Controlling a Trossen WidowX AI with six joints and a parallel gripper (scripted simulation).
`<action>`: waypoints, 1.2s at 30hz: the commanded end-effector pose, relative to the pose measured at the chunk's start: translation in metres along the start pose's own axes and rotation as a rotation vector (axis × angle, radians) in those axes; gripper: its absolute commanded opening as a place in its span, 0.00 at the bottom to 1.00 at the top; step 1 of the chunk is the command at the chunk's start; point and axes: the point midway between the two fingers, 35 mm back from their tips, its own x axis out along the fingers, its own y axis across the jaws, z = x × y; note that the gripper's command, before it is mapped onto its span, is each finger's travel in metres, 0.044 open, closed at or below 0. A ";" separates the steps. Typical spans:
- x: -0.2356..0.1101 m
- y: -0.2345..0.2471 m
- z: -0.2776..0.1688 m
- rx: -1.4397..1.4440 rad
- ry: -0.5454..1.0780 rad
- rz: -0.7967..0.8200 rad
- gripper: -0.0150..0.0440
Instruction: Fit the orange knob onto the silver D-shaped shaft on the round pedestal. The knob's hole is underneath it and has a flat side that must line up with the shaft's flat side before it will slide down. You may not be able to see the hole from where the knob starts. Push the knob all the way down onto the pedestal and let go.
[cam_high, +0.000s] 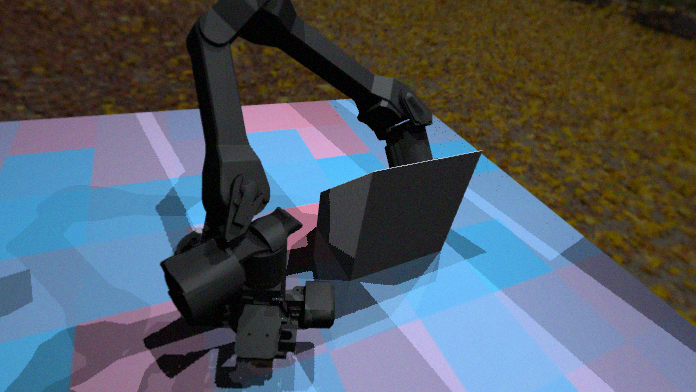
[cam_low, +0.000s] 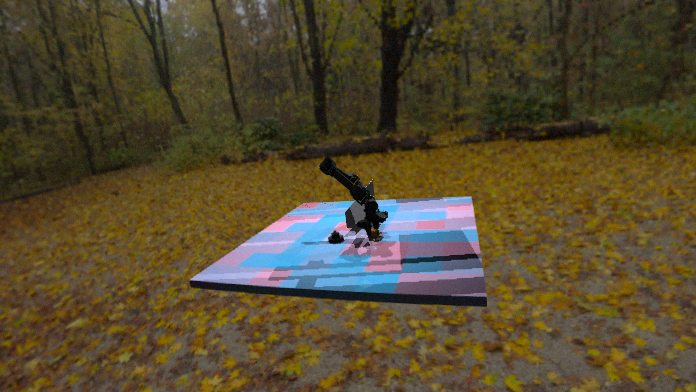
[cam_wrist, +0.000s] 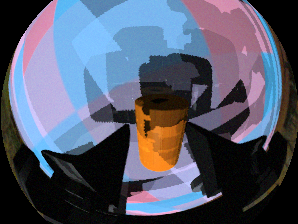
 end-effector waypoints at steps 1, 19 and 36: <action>0.000 -0.001 0.000 -0.002 0.002 -0.005 0.66; -0.002 -0.001 0.000 -0.002 0.002 -0.005 0.56; -0.015 0.000 0.000 0.295 0.000 -0.005 0.56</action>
